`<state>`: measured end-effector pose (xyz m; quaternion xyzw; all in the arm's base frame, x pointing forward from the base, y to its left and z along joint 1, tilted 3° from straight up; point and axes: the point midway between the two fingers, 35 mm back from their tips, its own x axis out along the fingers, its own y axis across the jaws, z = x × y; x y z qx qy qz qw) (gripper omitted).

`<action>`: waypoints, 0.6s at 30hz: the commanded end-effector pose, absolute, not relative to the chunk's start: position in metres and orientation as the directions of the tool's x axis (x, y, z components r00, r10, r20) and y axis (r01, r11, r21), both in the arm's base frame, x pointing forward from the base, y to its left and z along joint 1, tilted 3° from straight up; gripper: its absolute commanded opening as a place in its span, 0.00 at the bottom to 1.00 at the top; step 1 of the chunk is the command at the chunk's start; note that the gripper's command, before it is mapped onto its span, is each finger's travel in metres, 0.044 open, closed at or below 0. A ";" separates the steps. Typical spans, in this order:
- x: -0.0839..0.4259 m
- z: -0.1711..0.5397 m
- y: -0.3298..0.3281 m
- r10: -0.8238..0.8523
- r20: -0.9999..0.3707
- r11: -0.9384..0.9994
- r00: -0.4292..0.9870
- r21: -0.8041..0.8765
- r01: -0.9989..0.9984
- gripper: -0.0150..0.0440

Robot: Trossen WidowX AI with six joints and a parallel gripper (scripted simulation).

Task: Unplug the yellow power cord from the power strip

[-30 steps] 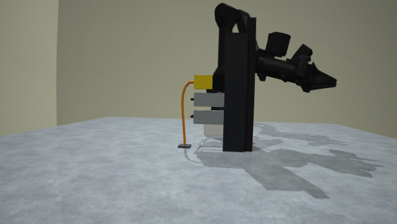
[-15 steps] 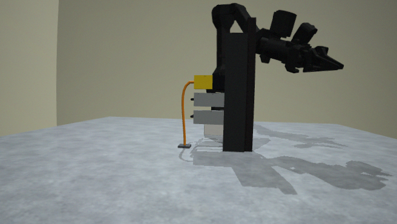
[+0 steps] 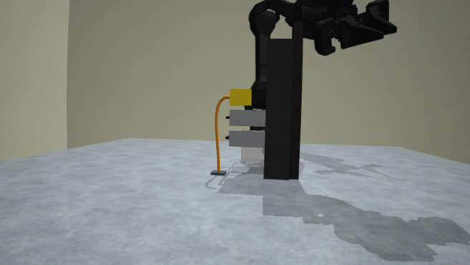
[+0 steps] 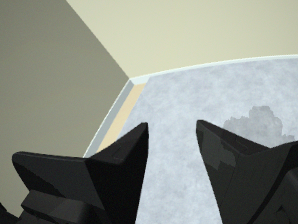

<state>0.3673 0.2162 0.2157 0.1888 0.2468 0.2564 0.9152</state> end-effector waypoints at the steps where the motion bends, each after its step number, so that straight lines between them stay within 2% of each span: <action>1: 0.387 0.233 0.194 0.496 -0.354 0.816 0.793 0.502 -0.286 0.53; 7: 0.424 0.250 0.147 0.364 -0.358 0.853 0.860 0.499 -0.153 0.53; 13: 0.435 0.232 0.096 0.249 -0.481 0.848 0.841 0.527 0.051 0.53; 18: 0.428 0.201 0.049 0.142 -0.645 0.780 0.750 0.539 0.316 0.53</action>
